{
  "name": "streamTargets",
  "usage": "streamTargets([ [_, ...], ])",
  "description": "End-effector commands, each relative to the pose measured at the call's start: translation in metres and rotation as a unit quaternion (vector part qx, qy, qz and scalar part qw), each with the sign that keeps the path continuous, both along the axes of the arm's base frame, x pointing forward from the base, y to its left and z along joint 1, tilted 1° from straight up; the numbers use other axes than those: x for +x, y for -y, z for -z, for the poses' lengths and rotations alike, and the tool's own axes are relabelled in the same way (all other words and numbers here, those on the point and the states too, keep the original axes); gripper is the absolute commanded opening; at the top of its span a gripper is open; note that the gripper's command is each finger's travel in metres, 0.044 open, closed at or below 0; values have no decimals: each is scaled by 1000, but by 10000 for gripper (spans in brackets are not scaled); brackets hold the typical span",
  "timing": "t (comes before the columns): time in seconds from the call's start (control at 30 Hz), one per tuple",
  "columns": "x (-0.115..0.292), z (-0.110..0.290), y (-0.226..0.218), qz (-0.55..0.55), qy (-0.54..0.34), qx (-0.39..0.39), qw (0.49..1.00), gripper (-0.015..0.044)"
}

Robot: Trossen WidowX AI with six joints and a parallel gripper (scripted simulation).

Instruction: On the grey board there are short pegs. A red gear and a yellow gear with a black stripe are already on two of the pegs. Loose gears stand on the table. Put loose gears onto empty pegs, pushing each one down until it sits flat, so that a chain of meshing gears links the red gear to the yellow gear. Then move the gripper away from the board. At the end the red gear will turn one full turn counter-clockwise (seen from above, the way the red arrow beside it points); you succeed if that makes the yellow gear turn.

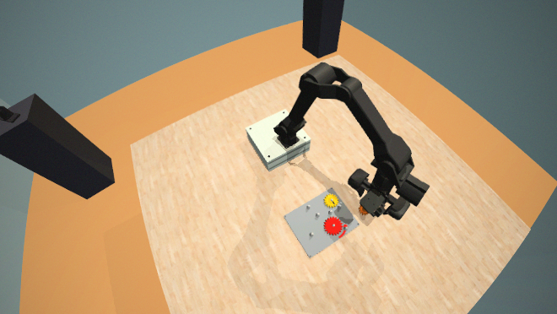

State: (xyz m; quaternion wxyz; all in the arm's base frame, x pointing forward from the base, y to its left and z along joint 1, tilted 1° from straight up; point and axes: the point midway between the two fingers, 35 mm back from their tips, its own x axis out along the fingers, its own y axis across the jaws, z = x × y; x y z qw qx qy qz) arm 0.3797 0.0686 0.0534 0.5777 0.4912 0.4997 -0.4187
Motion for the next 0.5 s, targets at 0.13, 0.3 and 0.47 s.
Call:
streamTargets([
  [0.13, -6, 23, -9, 60, -66, -6, 996, 440],
  [0.3, -5, 25, -10, 60, -66, -6, 996, 440],
  [0.47, -5, 38, -9, 60, -66, -6, 996, 440],
])
